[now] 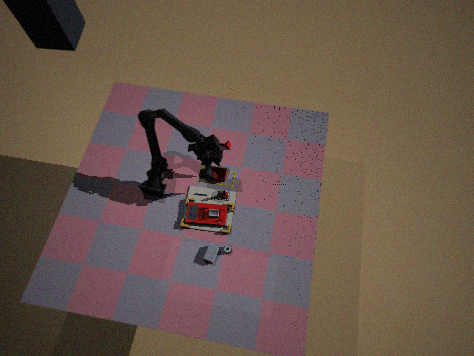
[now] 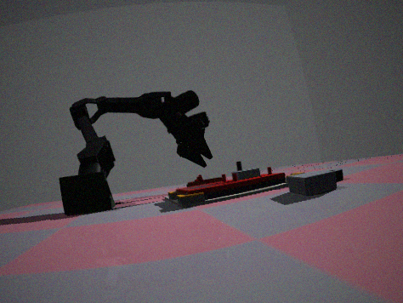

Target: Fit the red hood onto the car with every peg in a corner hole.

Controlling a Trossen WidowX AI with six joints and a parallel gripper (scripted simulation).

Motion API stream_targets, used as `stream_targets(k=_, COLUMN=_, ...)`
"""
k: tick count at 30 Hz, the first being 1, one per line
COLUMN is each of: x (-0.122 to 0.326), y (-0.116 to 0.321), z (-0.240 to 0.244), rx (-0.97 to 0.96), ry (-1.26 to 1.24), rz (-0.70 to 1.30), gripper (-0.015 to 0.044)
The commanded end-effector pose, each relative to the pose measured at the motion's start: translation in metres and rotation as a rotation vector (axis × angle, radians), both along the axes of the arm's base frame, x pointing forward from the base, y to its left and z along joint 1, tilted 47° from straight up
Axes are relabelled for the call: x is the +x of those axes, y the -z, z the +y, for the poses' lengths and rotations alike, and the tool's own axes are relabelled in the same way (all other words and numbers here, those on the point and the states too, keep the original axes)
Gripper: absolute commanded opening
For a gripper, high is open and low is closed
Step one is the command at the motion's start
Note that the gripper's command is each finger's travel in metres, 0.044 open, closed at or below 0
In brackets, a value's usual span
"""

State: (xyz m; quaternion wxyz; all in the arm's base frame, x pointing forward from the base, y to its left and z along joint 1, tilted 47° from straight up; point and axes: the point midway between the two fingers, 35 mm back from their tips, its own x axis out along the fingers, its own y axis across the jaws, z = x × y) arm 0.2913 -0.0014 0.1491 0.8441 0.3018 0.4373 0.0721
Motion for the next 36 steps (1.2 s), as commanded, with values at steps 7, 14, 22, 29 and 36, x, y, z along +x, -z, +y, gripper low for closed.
stream_targets(k=7, x=-0.008, y=-0.006, z=0.004, rx=0.056, ry=0.244, rz=-0.311, gripper=0.0440)
stream_targets(k=14, x=-0.016, y=-0.011, z=0.005, rx=0.129, ry=0.326, rz=-0.449, gripper=0.0440)
stream_targets(k=22, x=-0.016, y=-0.011, z=0.006, rx=0.129, ry=0.326, rz=-0.449, gripper=0.0440)
stream_targets(k=29, x=-0.015, y=-0.009, z=0.008, rx=0.129, ry=0.325, rz=-0.450, gripper=0.0440)
stream_targets(k=36, x=-0.013, y=-0.006, z=0.011, rx=0.128, ry=0.325, rz=-0.450, gripper=0.0440)
